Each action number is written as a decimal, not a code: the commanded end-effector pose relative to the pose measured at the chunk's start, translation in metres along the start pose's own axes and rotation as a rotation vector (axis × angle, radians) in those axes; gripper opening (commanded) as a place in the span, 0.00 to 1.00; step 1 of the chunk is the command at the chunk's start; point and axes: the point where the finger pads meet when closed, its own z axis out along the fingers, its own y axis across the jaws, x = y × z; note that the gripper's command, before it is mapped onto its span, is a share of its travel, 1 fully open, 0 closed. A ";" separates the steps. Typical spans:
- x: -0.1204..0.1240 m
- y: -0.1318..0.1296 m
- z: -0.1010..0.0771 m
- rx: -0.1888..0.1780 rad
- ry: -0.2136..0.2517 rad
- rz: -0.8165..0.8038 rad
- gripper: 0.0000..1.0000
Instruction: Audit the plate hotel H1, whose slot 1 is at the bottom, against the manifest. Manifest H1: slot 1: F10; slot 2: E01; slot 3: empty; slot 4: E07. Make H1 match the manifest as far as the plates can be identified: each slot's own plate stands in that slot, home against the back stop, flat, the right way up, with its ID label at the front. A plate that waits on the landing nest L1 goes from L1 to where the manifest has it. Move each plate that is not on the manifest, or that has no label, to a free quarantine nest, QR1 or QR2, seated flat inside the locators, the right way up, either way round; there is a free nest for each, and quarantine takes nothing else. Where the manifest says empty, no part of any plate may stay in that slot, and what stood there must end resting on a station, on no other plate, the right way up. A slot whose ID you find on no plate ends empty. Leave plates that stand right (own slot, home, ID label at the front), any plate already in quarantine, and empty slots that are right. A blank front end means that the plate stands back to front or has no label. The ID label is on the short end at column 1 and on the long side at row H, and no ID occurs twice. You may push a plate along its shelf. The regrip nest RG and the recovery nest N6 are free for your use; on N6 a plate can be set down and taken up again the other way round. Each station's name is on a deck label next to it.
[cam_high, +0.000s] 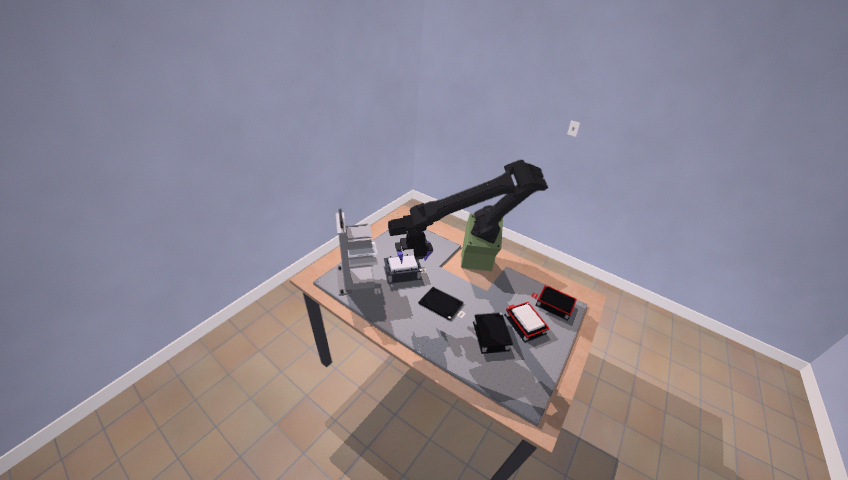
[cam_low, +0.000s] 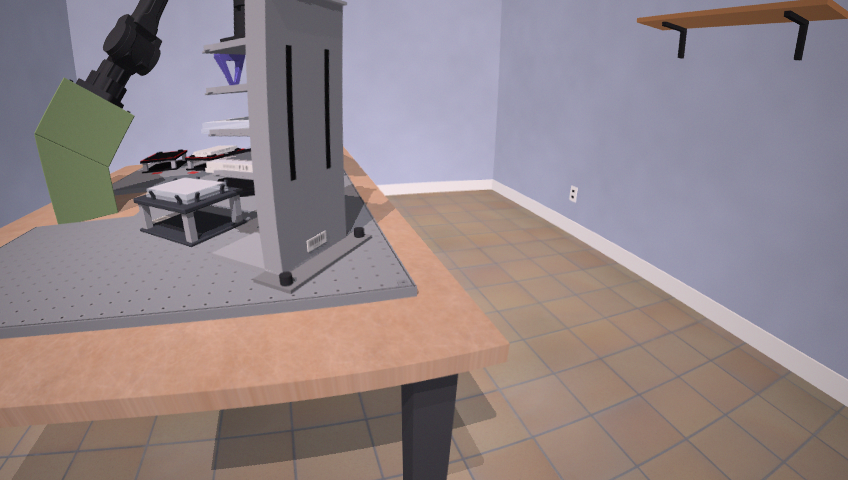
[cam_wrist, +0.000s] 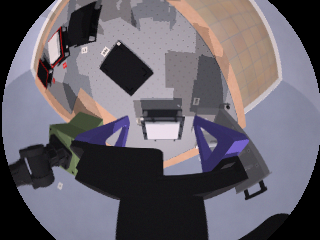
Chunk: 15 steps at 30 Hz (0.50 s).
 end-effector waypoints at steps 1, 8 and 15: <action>-0.010 -0.021 -0.027 0.065 -0.004 -0.040 1.00; 0.012 -0.010 -0.020 0.021 -0.003 0.081 1.00; 0.038 -0.005 -0.017 0.015 -0.004 0.249 1.00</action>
